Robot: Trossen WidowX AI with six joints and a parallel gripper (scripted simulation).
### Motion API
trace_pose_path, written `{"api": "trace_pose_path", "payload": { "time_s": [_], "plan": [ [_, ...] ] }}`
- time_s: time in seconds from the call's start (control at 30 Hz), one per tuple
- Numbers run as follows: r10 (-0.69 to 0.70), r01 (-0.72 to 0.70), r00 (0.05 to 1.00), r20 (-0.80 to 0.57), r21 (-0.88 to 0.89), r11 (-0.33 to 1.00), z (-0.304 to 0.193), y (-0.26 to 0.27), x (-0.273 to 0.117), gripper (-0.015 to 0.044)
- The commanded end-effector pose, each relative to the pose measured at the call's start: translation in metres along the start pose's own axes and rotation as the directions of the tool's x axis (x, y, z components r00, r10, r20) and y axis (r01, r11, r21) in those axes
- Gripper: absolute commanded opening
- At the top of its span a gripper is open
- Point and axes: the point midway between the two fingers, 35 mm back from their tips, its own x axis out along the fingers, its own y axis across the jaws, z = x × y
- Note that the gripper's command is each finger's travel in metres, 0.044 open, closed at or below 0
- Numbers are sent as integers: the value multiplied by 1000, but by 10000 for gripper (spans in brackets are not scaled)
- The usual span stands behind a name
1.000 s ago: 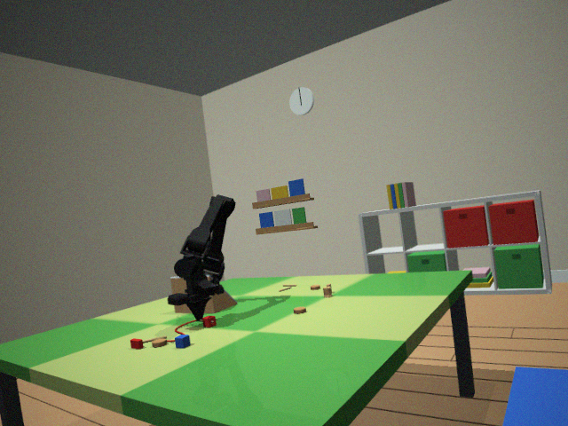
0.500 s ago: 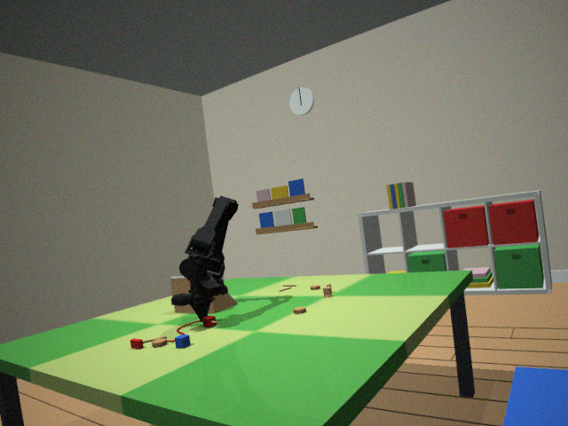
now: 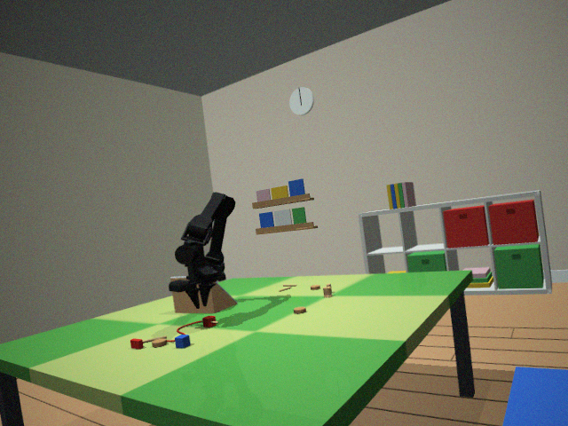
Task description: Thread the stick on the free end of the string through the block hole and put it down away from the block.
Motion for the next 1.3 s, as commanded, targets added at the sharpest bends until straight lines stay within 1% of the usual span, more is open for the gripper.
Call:
{"api": "trace_pose_path", "payload": {
  "time_s": [0.0,0.2,0.27,0.37,0.43,0.53,0.63,0.7,0.73,0.97,1.1,1.27],
  "plan": [
    [-19,19,1000,12,-9,1000,0,-1,-36,120],
    [-26,26,999,27,11,1000,2,-3,-32,120],
    [-26,22,999,28,135,991,5,-3,-32,120],
    [-25,11,999,30,408,913,10,-3,-32,120],
    [-24,2,999,31,573,819,13,-2,-32,120],
    [-23,-11,999,32,781,625,18,-2,-32,120],
    [-22,-23,999,34,925,380,23,-2,-32,120],
    [-22,-30,999,35,980,198,26,-2,-32,120],
    [-21,-33,999,36,994,104,28,-2,-32,120],
    [-20,-41,999,38,973,-229,36,-1,-32,120],
    [-19,-43,999,39,911,-410,39,-1,-32,120],
    [-18,-43,999,40,788,-614,44,0,-32,120]
  ]
}}
